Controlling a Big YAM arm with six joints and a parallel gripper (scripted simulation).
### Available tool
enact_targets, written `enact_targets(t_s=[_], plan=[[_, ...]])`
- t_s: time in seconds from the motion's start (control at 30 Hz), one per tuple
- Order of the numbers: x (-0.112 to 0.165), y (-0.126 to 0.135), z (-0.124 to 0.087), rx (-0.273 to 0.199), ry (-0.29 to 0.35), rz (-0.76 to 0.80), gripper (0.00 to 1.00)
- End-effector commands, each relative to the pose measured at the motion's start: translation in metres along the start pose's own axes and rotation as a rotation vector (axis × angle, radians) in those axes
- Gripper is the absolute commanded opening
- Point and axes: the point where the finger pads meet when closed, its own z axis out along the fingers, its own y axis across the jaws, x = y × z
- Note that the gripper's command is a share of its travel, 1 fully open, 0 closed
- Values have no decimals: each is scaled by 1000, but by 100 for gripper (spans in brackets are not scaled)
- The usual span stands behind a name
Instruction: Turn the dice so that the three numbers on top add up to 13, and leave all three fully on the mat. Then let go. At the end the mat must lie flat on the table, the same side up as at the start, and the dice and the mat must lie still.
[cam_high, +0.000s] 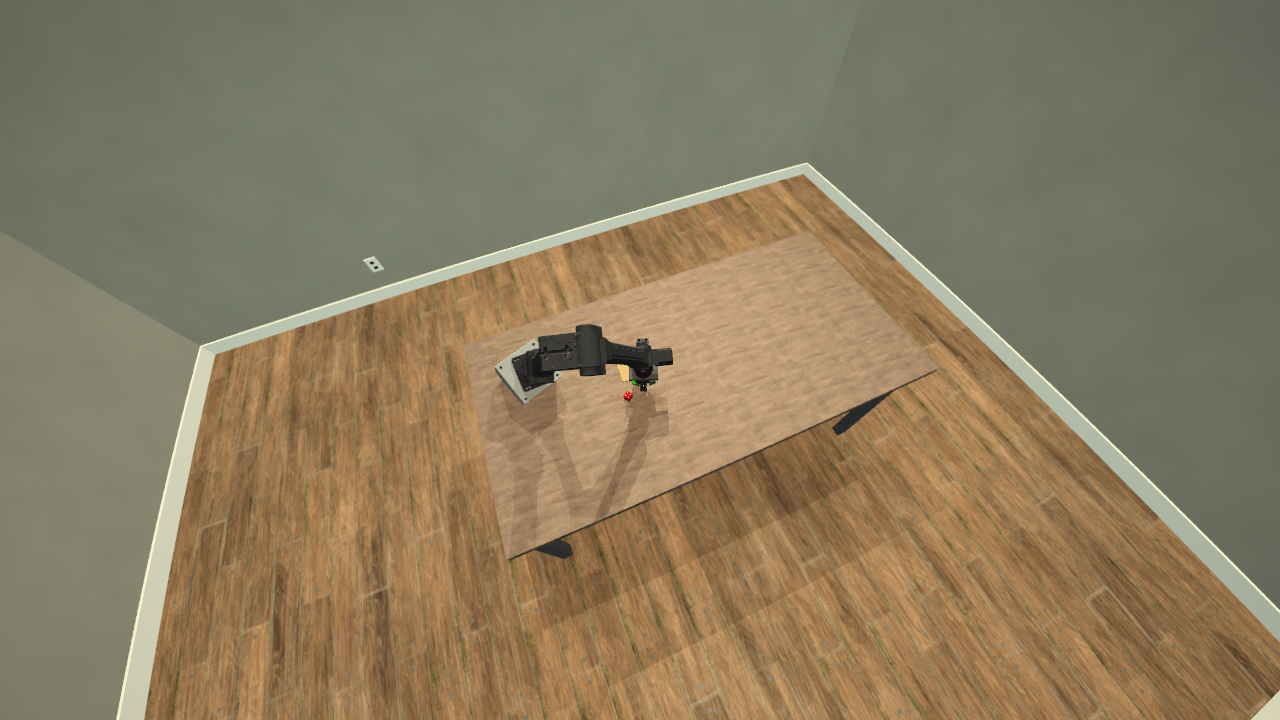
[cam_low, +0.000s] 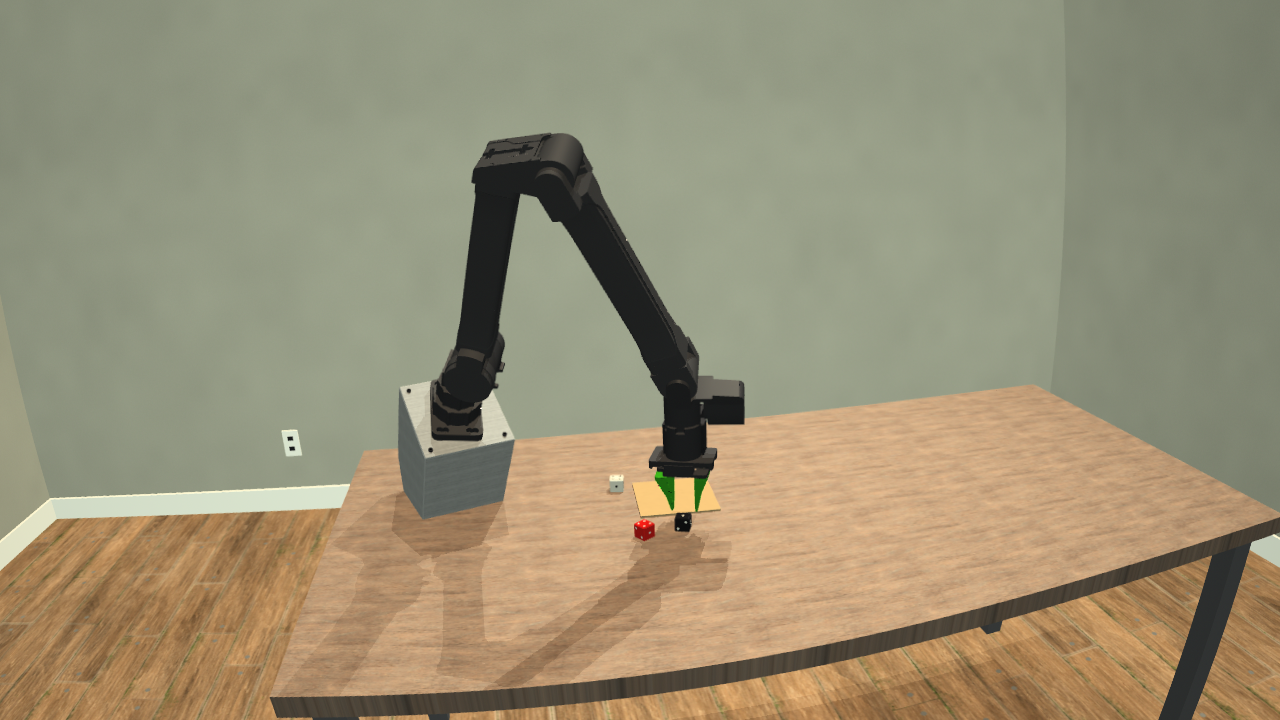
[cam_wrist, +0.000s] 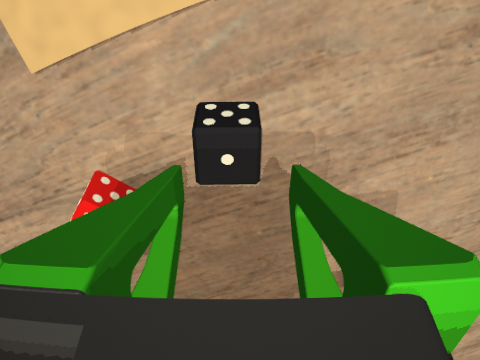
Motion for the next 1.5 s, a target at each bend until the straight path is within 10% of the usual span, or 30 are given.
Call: enact_targets(t_s=[0.0,1.47], plan=[[-1,-1,6,-4,-3,-7,39],[-8,4,4,-3,-7,-11,39]])
